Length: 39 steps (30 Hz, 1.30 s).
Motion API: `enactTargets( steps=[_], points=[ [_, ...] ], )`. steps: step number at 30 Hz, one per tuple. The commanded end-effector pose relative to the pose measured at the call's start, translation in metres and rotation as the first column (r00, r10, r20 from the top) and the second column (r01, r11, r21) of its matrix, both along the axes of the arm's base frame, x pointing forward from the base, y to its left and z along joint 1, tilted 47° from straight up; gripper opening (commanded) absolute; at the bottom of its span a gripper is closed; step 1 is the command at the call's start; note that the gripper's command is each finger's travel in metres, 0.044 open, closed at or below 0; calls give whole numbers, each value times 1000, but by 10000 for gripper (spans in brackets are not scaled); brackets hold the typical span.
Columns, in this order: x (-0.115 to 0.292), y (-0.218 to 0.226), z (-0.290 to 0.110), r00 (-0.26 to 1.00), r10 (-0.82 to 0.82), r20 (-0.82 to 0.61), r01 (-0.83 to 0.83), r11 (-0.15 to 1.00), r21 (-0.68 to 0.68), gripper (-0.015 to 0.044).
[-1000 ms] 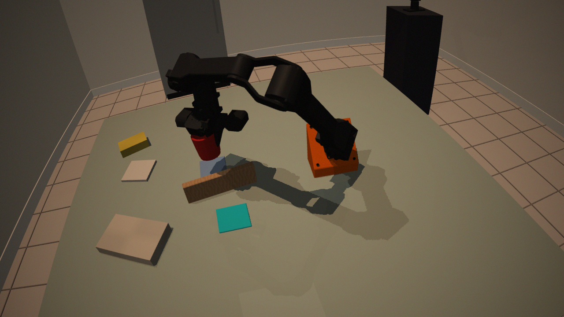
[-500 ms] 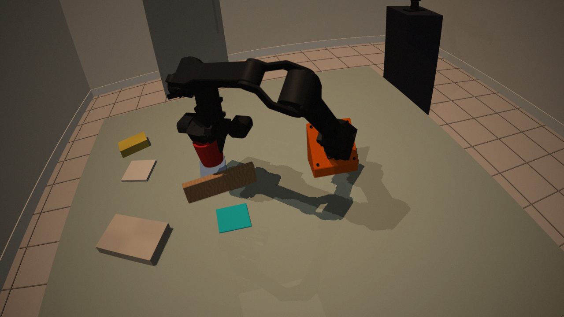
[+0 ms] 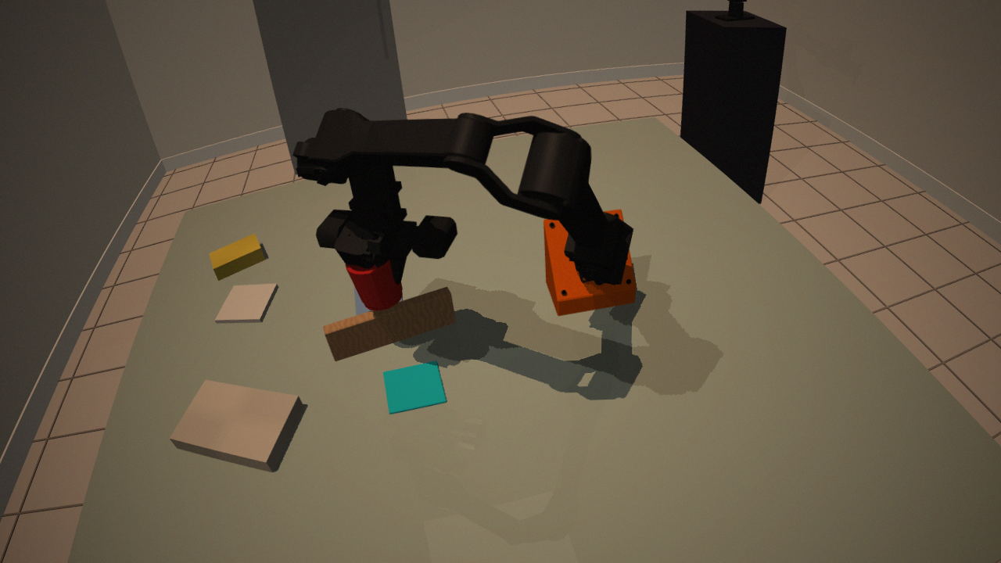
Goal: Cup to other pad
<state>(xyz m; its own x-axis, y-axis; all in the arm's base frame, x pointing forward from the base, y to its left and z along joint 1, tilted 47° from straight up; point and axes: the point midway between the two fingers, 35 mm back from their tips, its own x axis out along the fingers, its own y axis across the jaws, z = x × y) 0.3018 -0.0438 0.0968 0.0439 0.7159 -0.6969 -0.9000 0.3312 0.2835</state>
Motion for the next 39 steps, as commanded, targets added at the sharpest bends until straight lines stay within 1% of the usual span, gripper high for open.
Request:
enactTargets(
  steps=[1,39],
  points=[
    [-3,7,8,1000,-4,-3,4,1000,6,0],
    [-27,71,74,1000,-4,-4,4,1000,10,0]
  ],
)
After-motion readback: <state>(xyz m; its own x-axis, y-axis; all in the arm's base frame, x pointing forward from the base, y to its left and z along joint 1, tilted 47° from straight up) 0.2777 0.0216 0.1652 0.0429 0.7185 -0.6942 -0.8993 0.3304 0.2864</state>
